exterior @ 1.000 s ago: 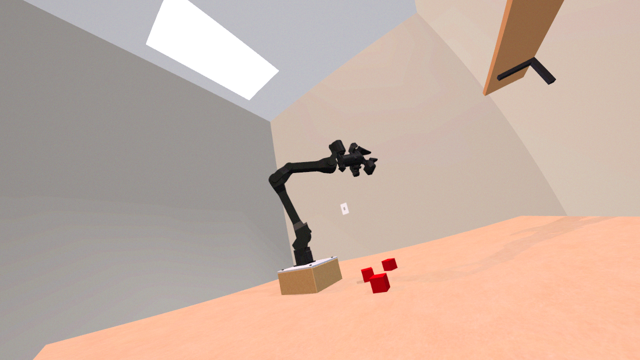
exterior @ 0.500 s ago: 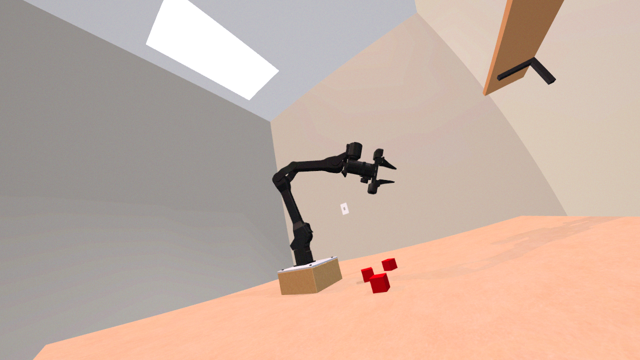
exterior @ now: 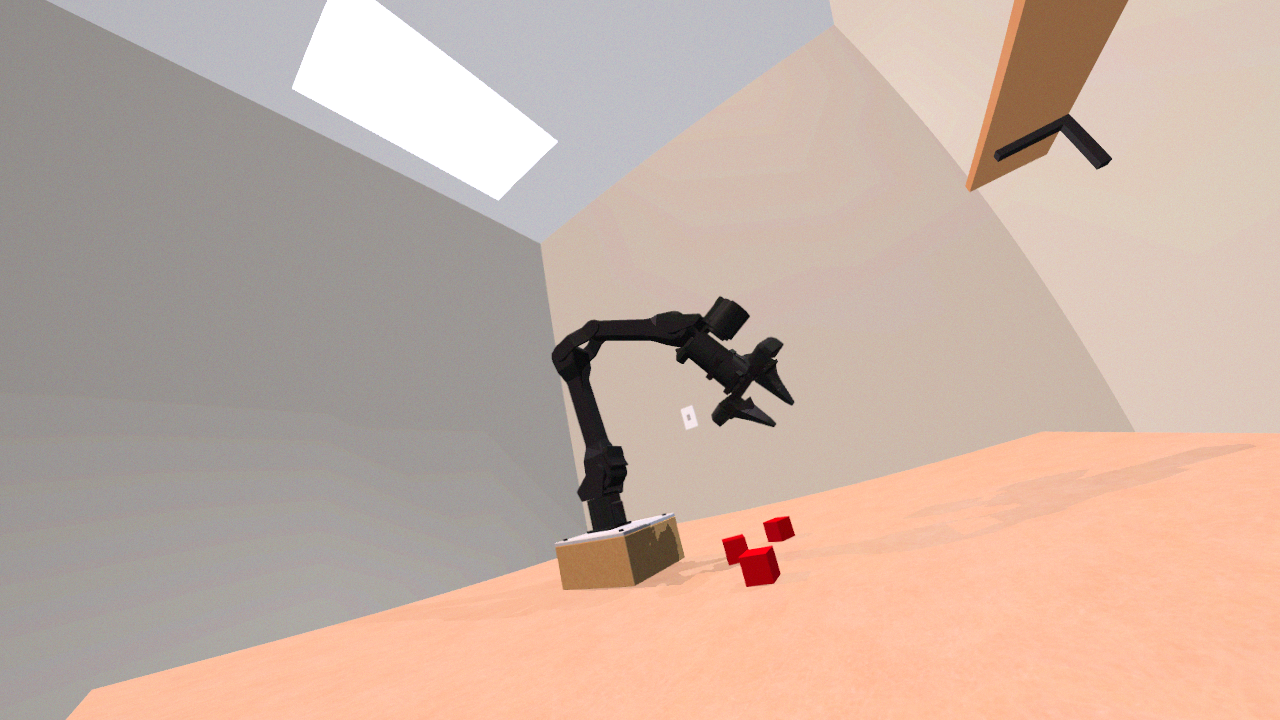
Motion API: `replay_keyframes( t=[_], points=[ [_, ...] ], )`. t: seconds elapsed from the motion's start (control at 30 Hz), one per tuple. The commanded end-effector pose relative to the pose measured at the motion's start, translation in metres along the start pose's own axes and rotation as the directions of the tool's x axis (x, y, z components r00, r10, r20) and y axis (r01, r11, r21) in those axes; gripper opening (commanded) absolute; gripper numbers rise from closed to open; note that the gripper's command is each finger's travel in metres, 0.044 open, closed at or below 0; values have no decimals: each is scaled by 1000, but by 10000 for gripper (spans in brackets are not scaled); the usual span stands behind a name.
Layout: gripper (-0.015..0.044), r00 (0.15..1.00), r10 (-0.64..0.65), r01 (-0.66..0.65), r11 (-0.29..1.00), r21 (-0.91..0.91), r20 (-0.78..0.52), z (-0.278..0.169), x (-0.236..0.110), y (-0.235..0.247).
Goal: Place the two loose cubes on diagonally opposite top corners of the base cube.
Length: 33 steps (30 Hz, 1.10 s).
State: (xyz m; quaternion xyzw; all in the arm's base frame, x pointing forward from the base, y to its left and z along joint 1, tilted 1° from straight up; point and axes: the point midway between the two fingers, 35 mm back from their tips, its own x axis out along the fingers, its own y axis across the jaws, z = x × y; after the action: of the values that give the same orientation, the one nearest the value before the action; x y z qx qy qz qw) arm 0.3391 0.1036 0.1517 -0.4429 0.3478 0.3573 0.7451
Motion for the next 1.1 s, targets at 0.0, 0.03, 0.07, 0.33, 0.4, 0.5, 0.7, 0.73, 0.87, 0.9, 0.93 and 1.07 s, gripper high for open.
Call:
replay_keyframes(
  t=[0.0,0.03,0.07,0.33,0.4,0.5,0.7,0.73,0.87,0.9,0.93,1.07],
  points=[
    [265,983,111,-78,974,213,-146,-46,7,18],
    [265,975,136,-88,961,261,-174,-56,7,22],
    [265,966,162,-94,946,310,-202,-65,7,26],
    [265,858,366,-71,778,624,-359,-126,-6,60],
    [265,845,386,-62,759,648,-370,-131,-8,64],
    [265,844,388,-61,756,651,-371,-131,-8,64],
    [265,844,388,-61,756,651,-371,-132,-7,65],
    [265,844,388,-61,756,651,-371,-134,-2,66],
    [265,844,388,-61,756,651,-371,-148,32,81],
    [265,844,388,-61,756,651,-371,-152,39,85],
    [265,843,388,-61,756,651,-371,-154,43,88],
    [265,843,388,-61,756,651,-371,-154,44,89]
  ],
)
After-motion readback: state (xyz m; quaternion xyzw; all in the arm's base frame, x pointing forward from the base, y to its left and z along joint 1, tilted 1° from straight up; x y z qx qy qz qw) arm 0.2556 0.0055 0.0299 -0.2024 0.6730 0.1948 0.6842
